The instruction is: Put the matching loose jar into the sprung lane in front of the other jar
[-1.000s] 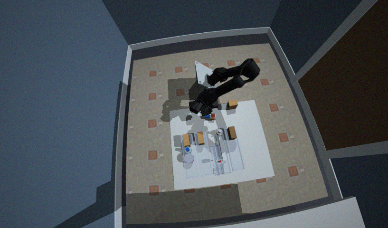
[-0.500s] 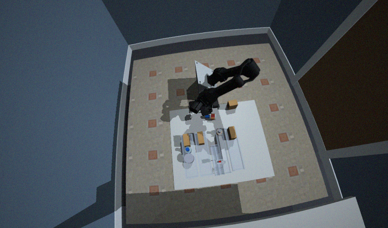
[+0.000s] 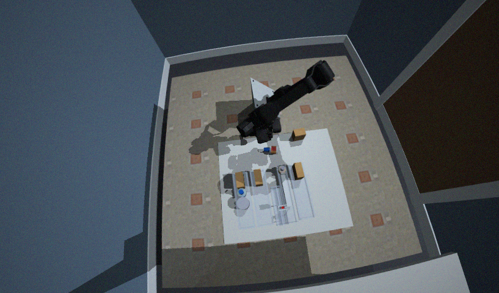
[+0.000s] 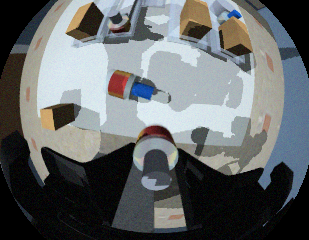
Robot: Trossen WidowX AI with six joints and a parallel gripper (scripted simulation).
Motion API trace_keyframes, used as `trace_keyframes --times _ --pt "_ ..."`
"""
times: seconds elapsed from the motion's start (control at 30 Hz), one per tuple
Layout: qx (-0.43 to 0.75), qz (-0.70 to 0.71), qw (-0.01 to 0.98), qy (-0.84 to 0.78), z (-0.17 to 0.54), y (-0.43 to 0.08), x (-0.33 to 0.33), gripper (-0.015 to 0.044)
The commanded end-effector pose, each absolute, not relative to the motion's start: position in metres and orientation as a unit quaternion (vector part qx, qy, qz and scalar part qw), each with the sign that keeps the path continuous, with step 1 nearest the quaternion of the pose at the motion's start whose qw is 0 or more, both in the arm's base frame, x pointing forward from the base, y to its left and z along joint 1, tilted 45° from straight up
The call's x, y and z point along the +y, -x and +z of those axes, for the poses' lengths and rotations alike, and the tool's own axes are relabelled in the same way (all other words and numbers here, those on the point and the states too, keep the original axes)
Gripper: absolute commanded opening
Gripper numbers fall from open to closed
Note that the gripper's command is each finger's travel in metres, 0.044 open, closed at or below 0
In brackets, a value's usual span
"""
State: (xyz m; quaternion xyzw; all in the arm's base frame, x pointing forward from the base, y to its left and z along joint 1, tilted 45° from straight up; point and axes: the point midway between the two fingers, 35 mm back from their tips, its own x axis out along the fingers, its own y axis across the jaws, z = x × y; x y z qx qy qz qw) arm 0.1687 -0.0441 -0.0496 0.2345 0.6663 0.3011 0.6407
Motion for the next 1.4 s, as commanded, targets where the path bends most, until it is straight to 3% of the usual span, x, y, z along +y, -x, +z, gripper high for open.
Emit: trace_keyframes --times 0.0,1.37 --pt "0.665 0.301 0.643 -0.232 -0.036 -0.168 -0.058 0.0" --pt "0.656 0.316 0.648 -0.223 -0.01 -0.289 0.055 0.0"
